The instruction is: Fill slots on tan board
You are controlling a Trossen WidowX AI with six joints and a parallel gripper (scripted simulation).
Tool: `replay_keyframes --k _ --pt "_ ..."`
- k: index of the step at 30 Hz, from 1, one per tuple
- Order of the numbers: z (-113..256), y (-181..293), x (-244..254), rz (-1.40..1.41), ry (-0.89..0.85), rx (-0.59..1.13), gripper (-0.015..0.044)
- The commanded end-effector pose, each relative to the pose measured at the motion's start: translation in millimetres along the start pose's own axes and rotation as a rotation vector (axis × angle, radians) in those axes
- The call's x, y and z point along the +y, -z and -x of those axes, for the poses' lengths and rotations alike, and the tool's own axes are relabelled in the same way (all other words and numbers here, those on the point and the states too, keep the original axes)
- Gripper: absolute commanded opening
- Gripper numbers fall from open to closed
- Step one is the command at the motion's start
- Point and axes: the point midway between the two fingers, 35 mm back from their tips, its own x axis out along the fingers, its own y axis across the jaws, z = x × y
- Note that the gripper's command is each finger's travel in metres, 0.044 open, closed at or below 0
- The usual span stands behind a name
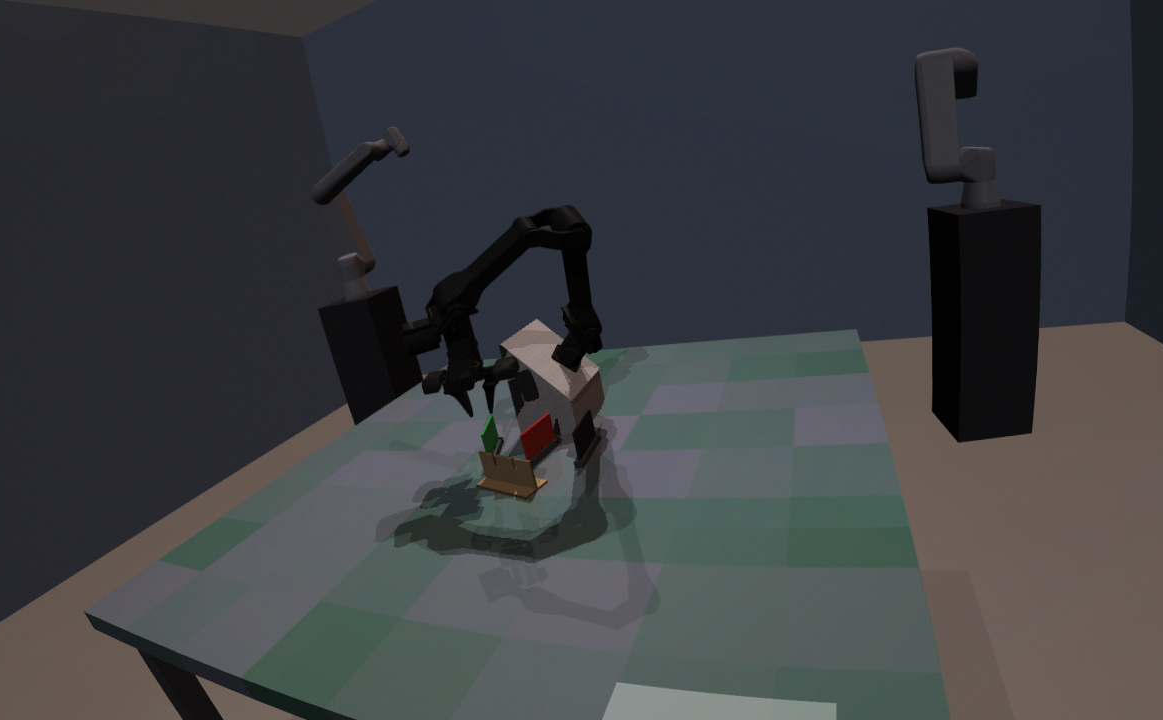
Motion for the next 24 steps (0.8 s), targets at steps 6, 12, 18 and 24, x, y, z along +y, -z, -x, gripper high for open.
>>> replay_keyframes --k 6,12,18,24 --pt "-16.9 -4.1 -1.2 -0.003 0.008 -0.018 0.0185" --pt "-25.8 -4.4 -1.1 -0.003 0.008 -0.018 0.0185" --pt "-35.7 -4.7 -1.0 -0.003 0.007 -0.018 0.0185" --pt "-45.4 -5.1 -0.9 -0.003 0.007 -0.018 0.0185"
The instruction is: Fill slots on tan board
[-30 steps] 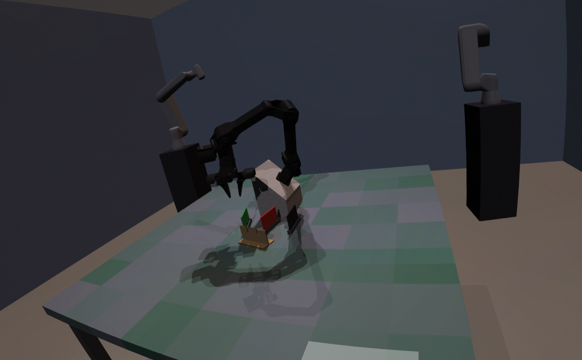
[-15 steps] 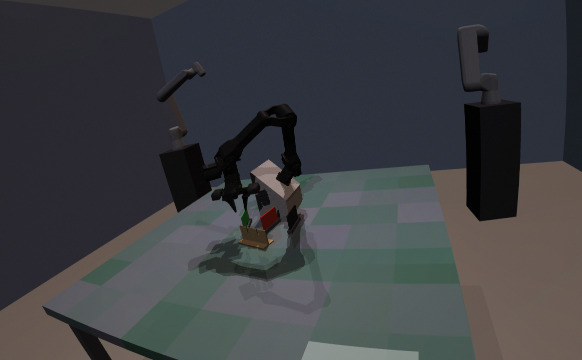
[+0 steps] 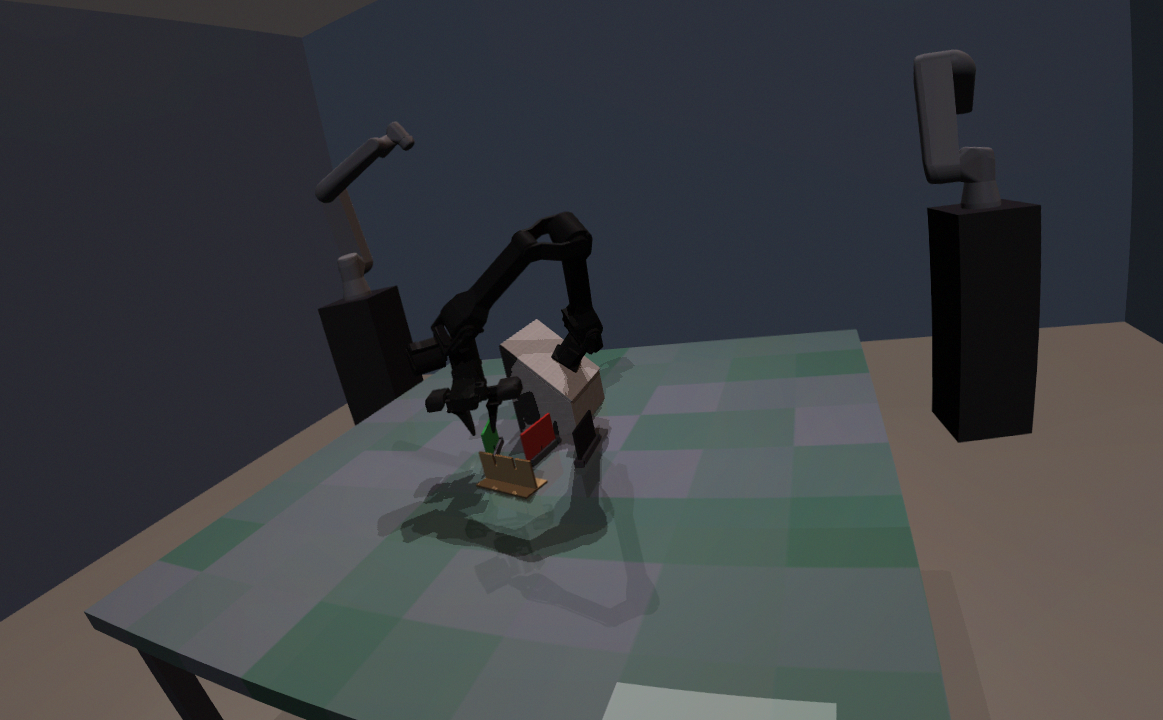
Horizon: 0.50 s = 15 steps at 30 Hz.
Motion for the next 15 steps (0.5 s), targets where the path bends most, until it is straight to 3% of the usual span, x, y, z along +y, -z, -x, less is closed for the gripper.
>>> replay_keyframes --k 1,15 --pt "-7.9 1.8 1.3 -0.012 -0.01 -0.001 0.0185" --pt "-30.1 1.6 2.2 -0.012 -0.012 -0.002 0.0185"
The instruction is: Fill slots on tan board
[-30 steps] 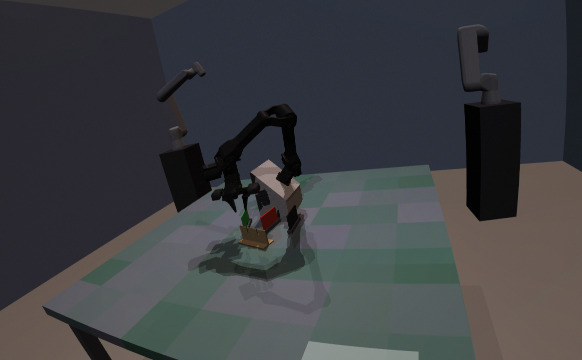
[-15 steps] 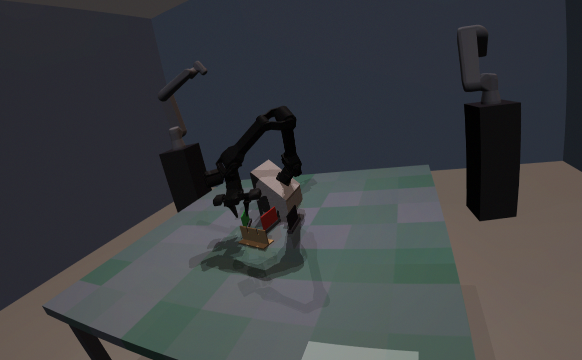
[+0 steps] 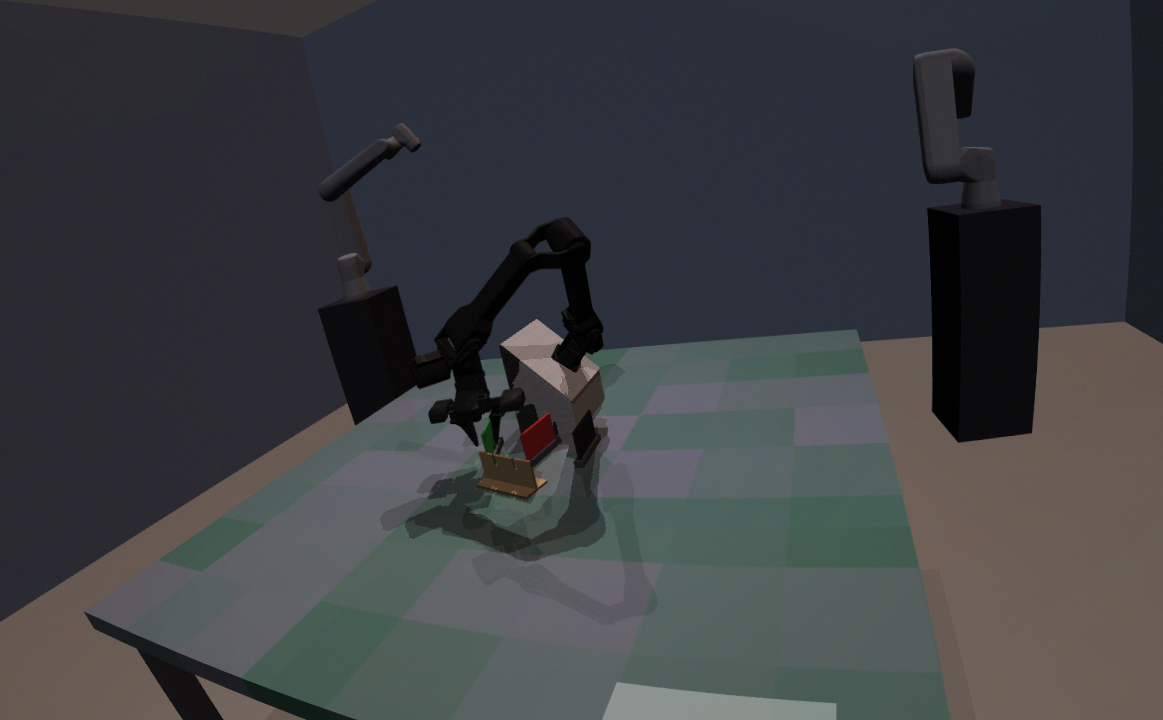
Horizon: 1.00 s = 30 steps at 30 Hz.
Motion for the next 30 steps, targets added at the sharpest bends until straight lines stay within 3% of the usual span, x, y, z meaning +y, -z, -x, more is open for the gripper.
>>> replay_keyframes --k 1,8,15,30 --pt "-7.6 2.1 1.5 -0.012 -0.01 -0.001 0.0185" --pt "-15.9 2.0 1.7 -0.012 -0.011 -0.001 0.0185" --pt "-15.9 2.0 1.7 -0.012 -0.011 -0.001 0.0001" --pt "-4.4 1.9 1.4 -0.012 -0.01 0.0 0.0"
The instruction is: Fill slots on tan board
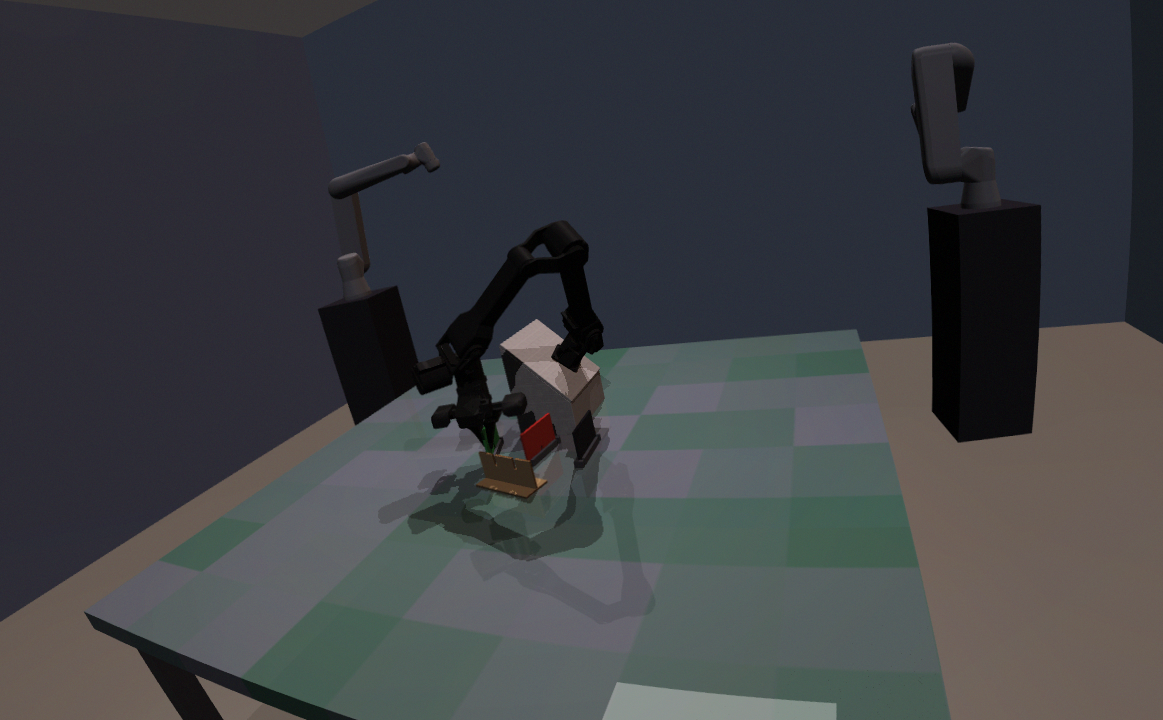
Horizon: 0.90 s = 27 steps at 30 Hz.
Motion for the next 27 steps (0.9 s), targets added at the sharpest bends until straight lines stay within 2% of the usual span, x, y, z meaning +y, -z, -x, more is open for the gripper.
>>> replay_keyframes --k 1,27 --pt "9.8 -1.7 -0.4 0.004 0.005 -0.004 0.0" --pt "66.9 -1.6 -0.9 0.004 0.007 -0.002 0.0"
